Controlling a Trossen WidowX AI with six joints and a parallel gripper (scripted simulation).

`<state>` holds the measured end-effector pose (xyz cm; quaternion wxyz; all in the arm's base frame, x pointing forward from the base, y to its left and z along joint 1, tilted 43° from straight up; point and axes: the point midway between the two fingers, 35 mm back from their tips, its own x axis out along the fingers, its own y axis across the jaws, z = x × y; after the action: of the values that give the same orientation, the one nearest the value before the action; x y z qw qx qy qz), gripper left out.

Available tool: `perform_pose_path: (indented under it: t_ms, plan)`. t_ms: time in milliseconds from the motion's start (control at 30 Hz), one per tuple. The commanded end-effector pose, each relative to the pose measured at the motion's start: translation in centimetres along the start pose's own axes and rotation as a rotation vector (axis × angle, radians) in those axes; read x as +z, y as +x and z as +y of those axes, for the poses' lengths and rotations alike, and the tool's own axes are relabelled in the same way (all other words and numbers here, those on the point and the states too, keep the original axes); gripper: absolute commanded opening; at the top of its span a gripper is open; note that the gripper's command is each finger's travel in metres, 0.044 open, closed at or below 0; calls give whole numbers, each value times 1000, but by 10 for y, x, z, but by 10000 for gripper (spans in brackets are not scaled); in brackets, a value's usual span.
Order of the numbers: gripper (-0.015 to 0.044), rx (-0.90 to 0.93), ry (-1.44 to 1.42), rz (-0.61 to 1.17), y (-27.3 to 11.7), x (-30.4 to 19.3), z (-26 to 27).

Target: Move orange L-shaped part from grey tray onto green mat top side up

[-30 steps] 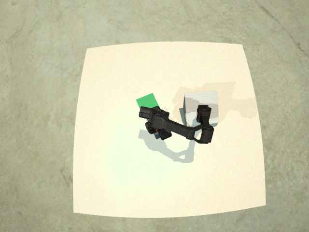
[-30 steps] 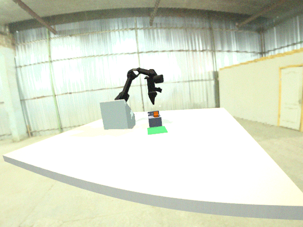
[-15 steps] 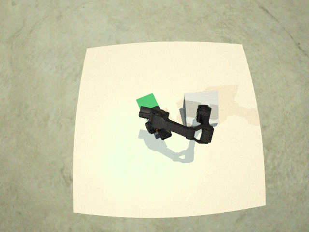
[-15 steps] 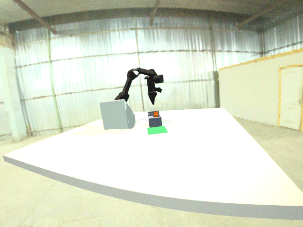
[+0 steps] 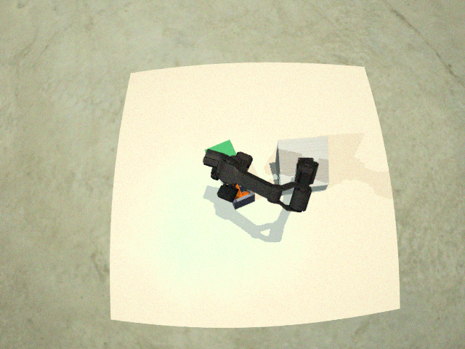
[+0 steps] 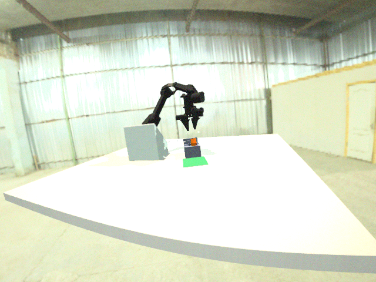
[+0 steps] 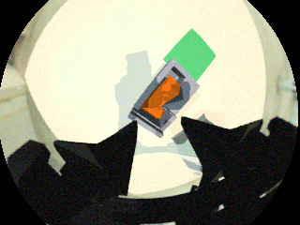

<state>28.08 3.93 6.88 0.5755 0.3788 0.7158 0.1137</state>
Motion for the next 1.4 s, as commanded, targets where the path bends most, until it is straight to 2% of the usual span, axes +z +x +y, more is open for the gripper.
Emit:
perform_pose_path:
  t_ms: [0, 100, 367, 600, 1367]
  plan:
    - [280, -7, 583, -4, -2, 25, -19]
    - [280, -7, 736, -3, -2, 31, -24]
    - [280, -7, 736, -3, -1, 31, -24]
    - [280, -6, 736, -2, 27, 30, -24]
    - [280, -5, 736, -2, 58, 31, -24]
